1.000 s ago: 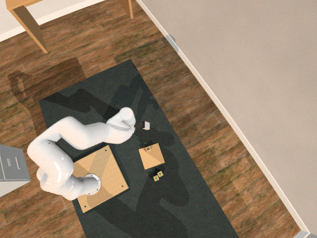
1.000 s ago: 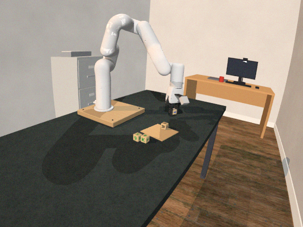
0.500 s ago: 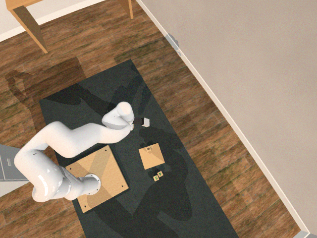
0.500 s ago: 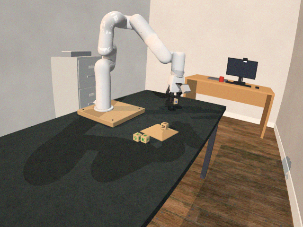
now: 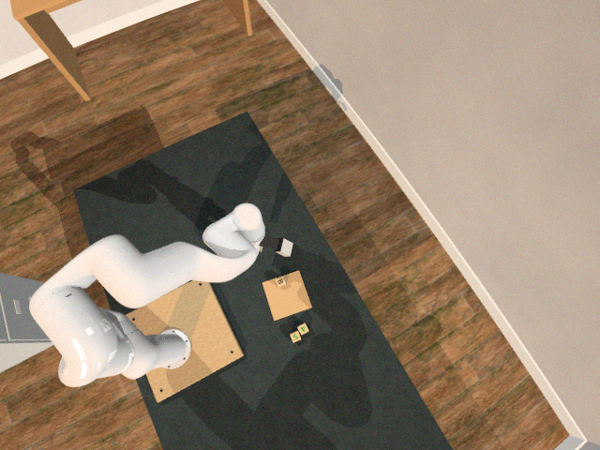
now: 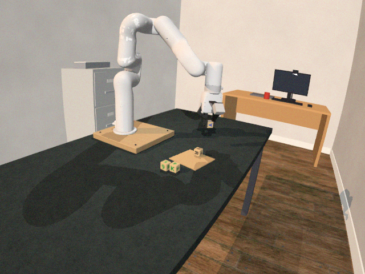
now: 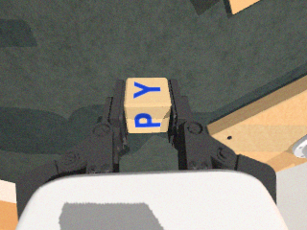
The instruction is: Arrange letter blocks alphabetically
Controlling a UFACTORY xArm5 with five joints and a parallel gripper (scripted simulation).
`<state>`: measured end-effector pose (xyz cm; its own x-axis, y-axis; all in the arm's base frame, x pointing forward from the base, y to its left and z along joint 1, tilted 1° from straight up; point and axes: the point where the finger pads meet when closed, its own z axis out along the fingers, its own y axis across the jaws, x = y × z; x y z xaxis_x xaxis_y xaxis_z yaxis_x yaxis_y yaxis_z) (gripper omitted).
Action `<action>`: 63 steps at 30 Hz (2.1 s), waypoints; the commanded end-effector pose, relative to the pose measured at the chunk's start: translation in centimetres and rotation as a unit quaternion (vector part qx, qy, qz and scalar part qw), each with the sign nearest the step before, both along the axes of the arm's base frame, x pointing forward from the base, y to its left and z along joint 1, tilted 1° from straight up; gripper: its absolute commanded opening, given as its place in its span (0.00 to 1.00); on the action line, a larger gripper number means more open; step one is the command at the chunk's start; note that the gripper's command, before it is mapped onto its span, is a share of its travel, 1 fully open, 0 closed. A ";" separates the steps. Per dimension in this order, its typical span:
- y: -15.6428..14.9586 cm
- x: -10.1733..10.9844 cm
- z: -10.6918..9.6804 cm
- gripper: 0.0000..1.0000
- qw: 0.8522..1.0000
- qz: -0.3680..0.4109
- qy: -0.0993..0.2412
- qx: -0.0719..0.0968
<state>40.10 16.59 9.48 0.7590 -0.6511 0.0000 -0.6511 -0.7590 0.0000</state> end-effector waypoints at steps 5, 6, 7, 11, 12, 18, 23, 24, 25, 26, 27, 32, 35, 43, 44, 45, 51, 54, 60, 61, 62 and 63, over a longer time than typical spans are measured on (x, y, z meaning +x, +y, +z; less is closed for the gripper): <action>-5.3 1.5 0.3 0.27 0.991 -0.134 -0.003 0.001; -5.9 1.6 0.4 0.27 0.989 -0.150 -0.003 0.001; -6.5 1.7 0.4 0.27 0.986 -0.166 -0.003 0.001; -9.1 2.0 0.5 0.27 0.973 -0.229 -0.003 0.001; -9.1 2.0 0.5 0.27 0.973 -0.229 -0.003 0.001; -13.1 2.2 0.6 0.27 0.946 -0.325 -0.004 0.002; -16.3 2.0 0.7 0.27 0.916 -0.400 -0.004 0.002; -16.9 2.0 0.7 0.27 0.910 -0.415 -0.004 0.002; -17.4 1.9 0.7 0.27 0.905 -0.425 -0.004 0.002; -17.4 1.9 0.7 0.27 0.904 -0.427 -0.004 0.002; -17.5 1.9 0.7 0.27 0.904 -0.428 -0.004 0.002; -17.5 1.9 0.7 0.27 0.904 -0.428 -0.004 0.002; -17.5 1.9 0.7 0.27 0.904 -0.428 -0.004 0.002; -17.5 1.9 0.5 0.27 0.904 -0.428 -0.004 0.002; -17.5 1.9 0.4 0.27 0.904 -0.428 -0.004 0.002; -17.5 1.9 0.2 0.27 0.904 -0.428 -0.004 0.002; -17.5 1.9 -0.9 0.27 0.904 -0.428 -0.004 0.002; -17.5 1.9 -2.1 0.27 0.904 -0.428 -0.004 0.002; -17.6 2.0 -5.0 0.27 0.904 -0.428 -0.004 0.002; -17.6 2.0 -5.5 0.27 0.904 -0.428 -0.004 0.002; -17.6 2.0 -5.9 0.27 0.904 -0.428 -0.004 0.002; -17.6 2.0 -5.9 0.27 0.904 -0.428 -0.004 0.002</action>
<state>41.79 -0.96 4.58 -0.0233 -0.9997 0.0000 -0.9997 0.0233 -0.0038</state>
